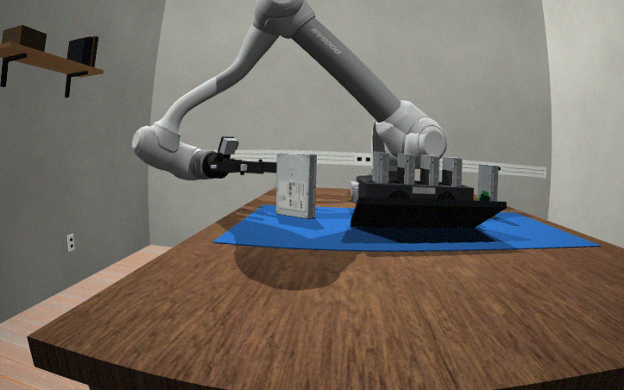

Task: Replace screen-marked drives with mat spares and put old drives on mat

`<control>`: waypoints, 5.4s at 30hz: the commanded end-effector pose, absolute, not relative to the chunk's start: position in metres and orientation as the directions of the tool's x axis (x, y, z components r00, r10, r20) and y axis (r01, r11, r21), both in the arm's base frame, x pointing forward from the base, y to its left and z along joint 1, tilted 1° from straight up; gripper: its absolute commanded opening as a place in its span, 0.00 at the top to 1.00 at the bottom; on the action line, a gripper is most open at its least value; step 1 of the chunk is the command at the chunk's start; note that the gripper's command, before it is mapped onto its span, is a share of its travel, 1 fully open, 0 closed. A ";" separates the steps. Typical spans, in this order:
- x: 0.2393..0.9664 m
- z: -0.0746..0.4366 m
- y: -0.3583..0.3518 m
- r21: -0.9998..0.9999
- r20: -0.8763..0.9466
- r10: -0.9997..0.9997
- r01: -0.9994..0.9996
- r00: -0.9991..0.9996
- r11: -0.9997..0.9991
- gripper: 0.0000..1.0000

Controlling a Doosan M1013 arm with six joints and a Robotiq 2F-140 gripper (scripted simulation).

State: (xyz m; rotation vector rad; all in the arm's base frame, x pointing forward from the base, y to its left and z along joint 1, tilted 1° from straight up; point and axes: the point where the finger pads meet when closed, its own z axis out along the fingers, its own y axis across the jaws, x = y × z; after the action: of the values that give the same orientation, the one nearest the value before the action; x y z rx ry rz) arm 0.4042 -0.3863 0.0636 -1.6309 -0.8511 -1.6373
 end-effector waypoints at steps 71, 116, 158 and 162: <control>0.405 0.185 -0.388 -0.006 1.000 -0.001 0.825 0.007 -0.566 0.60; 0.405 0.184 -0.387 -0.009 0.799 0.492 0.825 0.345 -0.565 0.60; 0.404 0.185 -0.388 -0.006 0.389 0.758 0.824 0.523 -0.566 0.60; 0.404 0.185 -0.387 -0.008 0.379 0.761 0.824 0.526 -0.566 0.60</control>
State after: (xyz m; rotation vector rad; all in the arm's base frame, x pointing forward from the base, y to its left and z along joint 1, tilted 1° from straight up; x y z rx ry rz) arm 0.4041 -0.3875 0.1841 -2.5716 -1.3516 -0.5140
